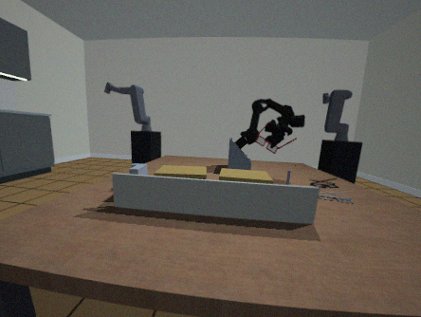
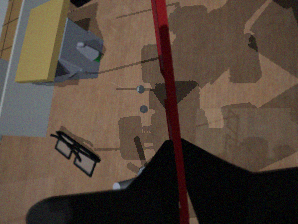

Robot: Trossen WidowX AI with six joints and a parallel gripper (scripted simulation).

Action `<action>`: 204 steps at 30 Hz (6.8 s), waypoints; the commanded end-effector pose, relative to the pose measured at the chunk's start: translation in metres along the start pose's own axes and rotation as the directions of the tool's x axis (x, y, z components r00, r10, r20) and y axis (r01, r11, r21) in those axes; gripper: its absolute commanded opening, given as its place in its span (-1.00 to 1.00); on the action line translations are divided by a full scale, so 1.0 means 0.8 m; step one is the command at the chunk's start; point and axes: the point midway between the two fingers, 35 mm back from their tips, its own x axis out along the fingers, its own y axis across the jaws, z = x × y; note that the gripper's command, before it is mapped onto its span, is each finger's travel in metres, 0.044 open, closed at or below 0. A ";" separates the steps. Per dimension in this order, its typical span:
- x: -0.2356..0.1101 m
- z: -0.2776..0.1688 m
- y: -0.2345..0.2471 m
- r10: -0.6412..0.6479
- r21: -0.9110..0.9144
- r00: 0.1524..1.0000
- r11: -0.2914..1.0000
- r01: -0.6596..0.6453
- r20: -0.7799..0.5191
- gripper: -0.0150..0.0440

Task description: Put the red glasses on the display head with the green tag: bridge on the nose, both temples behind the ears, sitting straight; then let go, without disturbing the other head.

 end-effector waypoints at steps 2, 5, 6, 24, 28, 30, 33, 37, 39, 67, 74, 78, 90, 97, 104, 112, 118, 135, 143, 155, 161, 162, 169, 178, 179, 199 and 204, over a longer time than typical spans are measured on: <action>-0.014 0.001 -0.005 0.065 0.135 0.998 0.989 -0.062 -0.020 -0.49; -0.022 0.000 -0.006 0.102 0.214 0.994 0.973 -0.092 -0.040 -0.49; -0.025 0.000 -0.007 0.115 0.240 0.992 0.966 -0.100 -0.047 -0.49; -0.056 0.001 -0.010 0.231 0.512 0.963 0.849 -0.129 -0.141 -0.49; -0.056 0.001 -0.010 0.231 0.512 0.963 0.849 -0.129 -0.141 -0.49; -0.056 0.001 -0.010 0.231 0.512 0.963 0.849 -0.129 -0.141 -0.49; -0.056 0.001 -0.010 0.231 0.512 0.963 0.849 -0.129 -0.141 -0.49; -0.056 0.001 -0.010 0.231 0.512 0.963 0.849 -0.129 -0.141 -0.49; -0.056 0.001 -0.010 0.231 0.512 0.963 0.849 -0.129 -0.141 -0.49; 0.017 0.001 0.003 -0.091 0.242 0.996 0.966 0.086 0.011 -0.49; 0.040 0.008 0.008 -0.191 0.192 0.981 0.964 0.185 0.016 -0.49; 0.053 0.013 0.011 -0.245 0.168 0.969 0.956 0.240 0.009 -0.49; 0.090 0.034 0.020 -0.384 0.111 0.921 0.915 0.389 -0.058 -0.49; 0.111 0.050 0.026 -0.440 0.082 0.889 0.888 0.452 -0.127 -0.49; 0.130 0.069 0.031 -0.472 0.058 0.856 0.868 0.493 -0.212 -0.49; 0.151 0.093 0.036 -0.473 0.036 0.820 0.860 0.509 -0.322 -0.49; 0.165 0.113 0.039 -0.447 0.029 0.796 0.865 0.500 -0.409 -0.49; 0.186 0.121 0.035 -0.406 0.031 0.776 0.877 0.479 -0.483 -0.49; 0.194 0.117 0.031 -0.420 0.027 0.782 0.874 0.486 -0.460 -0.49; 0.205 0.109 0.026 -0.420 0.027 0.782 0.874 0.486 -0.460 -0.49; 0.210 0.107 0.023 -0.418 0.027 0.778 0.874 0.486 -0.470 -0.49; 0.211 0.107 0.023 -0.417 0.027 0.777 0.874 0.486 -0.472 -0.49; 0.218 0.105 0.019 -0.416 0.027 0.775 0.874 0.486 -0.476 -0.49; 0.226 0.101 0.014 -0.416 0.027 0.775 0.874 0.486 -0.476 -0.49; 0.227 0.100 0.014 -0.416 0.027 0.775 0.874 0.486 -0.476 -0.49; 0.238 0.100 0.029 -0.402 0.034 0.783 0.881 0.473 -0.476 -0.49; 0.242 0.100 0.035 -0.400 0.035 0.783 0.881 0.471 -0.476 -0.49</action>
